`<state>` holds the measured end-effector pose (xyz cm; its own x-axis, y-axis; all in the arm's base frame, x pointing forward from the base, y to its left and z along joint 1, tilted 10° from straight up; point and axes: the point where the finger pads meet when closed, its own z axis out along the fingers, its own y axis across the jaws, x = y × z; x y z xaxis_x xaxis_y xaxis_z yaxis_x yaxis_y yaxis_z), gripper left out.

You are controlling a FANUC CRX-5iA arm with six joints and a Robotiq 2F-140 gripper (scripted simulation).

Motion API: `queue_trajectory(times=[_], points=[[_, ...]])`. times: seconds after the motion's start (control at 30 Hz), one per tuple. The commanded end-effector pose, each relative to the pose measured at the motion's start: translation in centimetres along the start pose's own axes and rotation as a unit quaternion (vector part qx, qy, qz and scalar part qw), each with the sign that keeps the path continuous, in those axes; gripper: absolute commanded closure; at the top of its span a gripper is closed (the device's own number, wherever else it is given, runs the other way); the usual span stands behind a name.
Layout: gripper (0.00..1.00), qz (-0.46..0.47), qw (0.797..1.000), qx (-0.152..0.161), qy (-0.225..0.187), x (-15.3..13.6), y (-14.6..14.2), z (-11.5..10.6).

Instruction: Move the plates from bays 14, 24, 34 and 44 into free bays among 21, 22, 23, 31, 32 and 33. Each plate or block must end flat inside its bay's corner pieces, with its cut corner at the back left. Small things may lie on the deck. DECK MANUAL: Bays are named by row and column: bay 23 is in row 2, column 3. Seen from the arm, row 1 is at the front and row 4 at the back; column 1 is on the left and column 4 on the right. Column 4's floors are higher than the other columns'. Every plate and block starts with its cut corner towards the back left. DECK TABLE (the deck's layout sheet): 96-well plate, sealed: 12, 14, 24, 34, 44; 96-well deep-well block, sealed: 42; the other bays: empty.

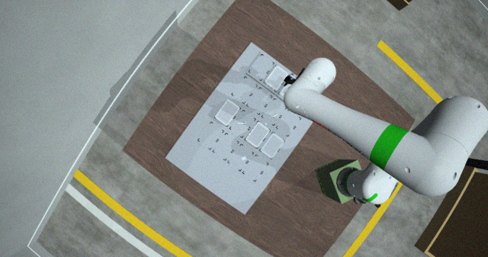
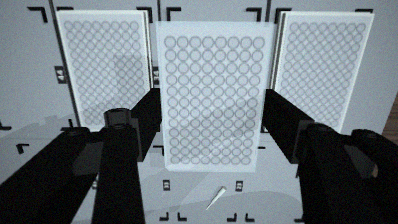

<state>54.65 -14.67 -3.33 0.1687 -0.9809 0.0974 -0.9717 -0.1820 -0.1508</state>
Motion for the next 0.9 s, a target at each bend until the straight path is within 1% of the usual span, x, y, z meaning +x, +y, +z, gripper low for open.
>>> queue_trajectory(times=[0.0, 0.87], points=[[0.9, 0.0, 1.0, 0.001, 0.0, -1.0, -0.3, -0.1], [0.9, 0.0, 1.0, 0.001, 0.0, -7.3, -1.7, 0.0]])
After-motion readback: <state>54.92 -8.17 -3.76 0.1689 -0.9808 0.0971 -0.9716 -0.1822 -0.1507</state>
